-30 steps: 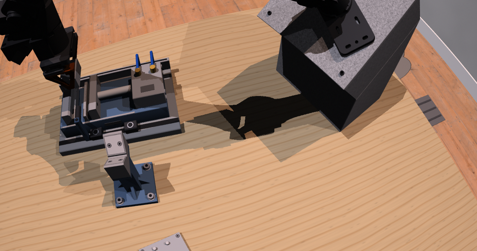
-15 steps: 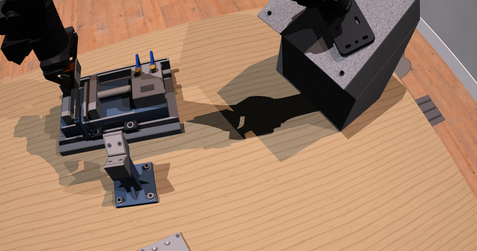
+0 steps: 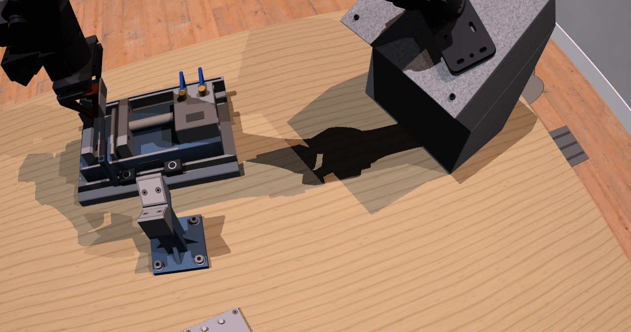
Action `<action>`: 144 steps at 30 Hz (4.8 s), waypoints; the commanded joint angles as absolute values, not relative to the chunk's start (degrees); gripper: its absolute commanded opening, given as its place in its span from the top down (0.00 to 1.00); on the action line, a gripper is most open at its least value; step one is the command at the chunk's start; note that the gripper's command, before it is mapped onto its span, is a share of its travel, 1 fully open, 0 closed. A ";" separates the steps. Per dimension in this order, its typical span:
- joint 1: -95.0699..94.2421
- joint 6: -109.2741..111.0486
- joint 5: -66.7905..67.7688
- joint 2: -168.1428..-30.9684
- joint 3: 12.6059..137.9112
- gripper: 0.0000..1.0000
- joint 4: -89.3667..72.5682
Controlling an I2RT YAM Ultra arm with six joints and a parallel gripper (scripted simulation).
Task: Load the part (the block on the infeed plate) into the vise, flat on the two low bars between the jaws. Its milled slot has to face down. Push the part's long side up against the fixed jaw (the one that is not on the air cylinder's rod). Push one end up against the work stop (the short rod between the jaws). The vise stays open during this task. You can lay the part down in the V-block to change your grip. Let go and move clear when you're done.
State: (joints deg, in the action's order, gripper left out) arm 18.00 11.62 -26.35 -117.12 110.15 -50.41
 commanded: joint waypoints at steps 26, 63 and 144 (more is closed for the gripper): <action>17.77 10.23 -25.51 -117.77 108.88 1.00 -46.62; 17.61 9.92 -25.40 -118.16 109.21 1.00 -45.30; 17.70 9.32 -25.47 -117.35 106.64 1.00 -43.39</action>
State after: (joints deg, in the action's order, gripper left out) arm 16.73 9.65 -25.65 -119.44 107.00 -44.05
